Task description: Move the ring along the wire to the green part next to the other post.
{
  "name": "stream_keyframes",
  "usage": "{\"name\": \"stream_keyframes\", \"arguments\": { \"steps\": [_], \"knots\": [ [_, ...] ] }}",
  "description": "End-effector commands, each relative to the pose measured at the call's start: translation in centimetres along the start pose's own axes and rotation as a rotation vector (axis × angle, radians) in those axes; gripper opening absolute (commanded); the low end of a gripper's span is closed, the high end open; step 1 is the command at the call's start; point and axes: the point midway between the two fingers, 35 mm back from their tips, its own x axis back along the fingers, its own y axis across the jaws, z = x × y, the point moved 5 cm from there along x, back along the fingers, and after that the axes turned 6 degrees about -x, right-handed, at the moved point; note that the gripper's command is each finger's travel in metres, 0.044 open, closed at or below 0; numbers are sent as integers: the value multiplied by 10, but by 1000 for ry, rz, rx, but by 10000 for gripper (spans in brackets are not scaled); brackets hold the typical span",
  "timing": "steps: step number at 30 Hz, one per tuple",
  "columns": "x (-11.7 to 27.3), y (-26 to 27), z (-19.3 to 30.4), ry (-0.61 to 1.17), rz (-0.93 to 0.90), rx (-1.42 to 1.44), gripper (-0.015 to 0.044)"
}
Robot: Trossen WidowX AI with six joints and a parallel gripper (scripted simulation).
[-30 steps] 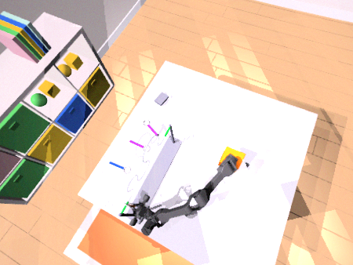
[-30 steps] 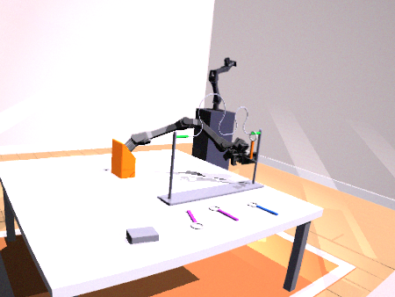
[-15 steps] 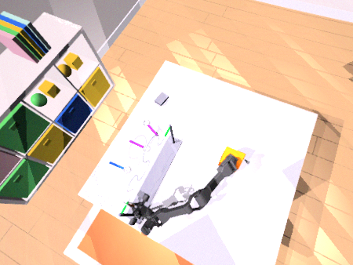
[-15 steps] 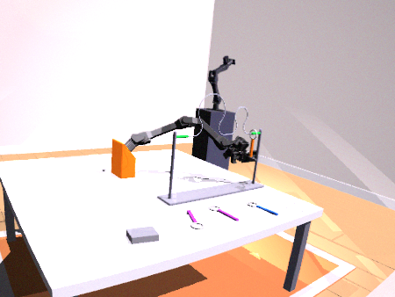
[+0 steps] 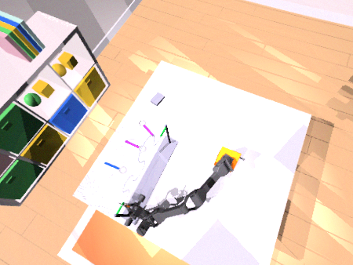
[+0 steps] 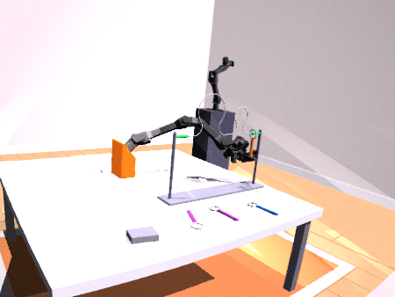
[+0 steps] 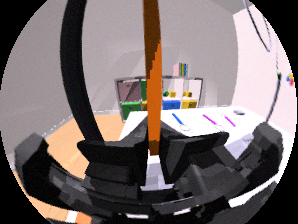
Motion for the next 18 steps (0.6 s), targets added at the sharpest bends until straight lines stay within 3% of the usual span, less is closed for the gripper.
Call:
{"name": "stream_keyframes", "arguments": {
  "steps": [1,18],
  "knots": [
    [1,1,-2,3,-4,3,-150],
    [5,-1,-3,35,-1,4,-150]
  ]
}}
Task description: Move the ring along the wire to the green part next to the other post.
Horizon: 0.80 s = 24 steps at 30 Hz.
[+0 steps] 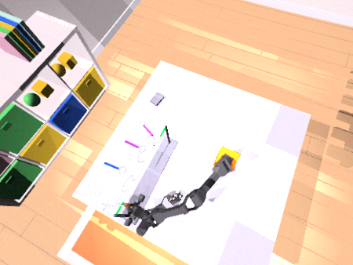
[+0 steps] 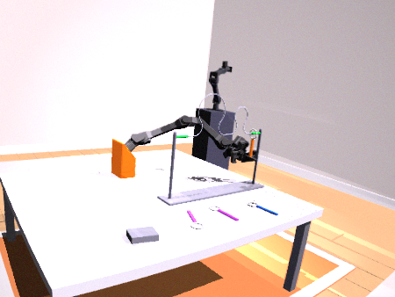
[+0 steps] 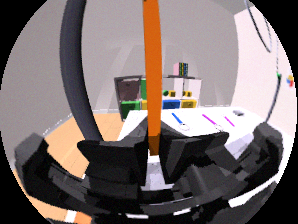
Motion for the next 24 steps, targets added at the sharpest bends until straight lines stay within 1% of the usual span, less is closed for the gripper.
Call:
{"name": "stream_keyframes", "arguments": {
  "steps": [1,24],
  "knots": [
    [6,0,-5,40,-2,-6,-150],
    [55,-23,-38,457,49,13,-150]
  ]
}}
